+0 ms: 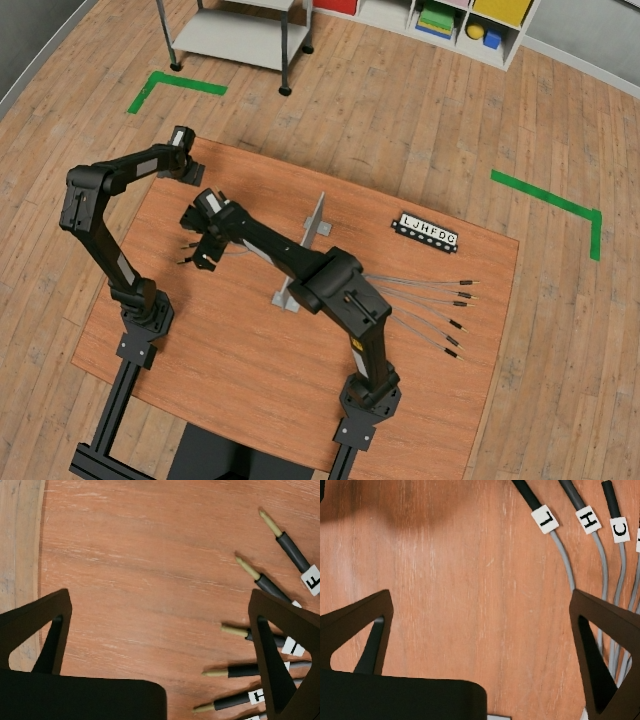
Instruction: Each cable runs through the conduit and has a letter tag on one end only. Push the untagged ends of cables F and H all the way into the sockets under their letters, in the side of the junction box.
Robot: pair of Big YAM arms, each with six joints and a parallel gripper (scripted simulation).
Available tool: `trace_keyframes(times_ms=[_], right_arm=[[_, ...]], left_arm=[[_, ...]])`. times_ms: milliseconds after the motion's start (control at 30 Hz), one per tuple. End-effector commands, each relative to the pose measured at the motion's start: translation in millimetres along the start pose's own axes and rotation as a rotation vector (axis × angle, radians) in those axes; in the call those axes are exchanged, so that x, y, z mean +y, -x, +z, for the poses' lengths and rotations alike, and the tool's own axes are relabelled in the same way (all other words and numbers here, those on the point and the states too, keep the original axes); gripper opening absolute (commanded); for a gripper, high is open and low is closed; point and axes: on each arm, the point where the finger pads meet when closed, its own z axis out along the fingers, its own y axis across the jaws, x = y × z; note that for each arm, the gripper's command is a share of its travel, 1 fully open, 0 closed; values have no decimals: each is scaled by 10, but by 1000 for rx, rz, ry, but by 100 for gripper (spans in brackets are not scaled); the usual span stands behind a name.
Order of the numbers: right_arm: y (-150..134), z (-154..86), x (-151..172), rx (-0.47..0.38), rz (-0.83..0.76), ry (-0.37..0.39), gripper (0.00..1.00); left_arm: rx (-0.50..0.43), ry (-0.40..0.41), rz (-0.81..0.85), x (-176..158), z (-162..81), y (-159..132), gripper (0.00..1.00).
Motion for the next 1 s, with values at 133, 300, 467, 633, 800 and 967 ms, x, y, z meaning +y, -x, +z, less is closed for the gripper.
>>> trace_keyframes(times_ms=[133, 300, 467, 633, 800, 967], right_arm=[[50, -43, -5, -11, -4, -5, 100], [50, -43, -5, -11, -4, -5, 100], [50, -43, -5, -11, -4, -5, 100], [-24, -144, -77, -26, 31, -20, 100], [-325, -496, -593, -70, 176, -98, 100], [-940, -1055, -1271, -128, 367, -225, 100]], left_arm=[[-9, 0, -2, 5, -23, 39, 100], [-9, 0, -2, 5, -23, 39, 100], [-9, 0, -2, 5, -23, 39, 100], [-9, 0, -2, 5, -23, 39, 100], [-9, 0, -2, 5, -23, 39, 100], [-24, -4, 11, -29, -65, -8, 100]])
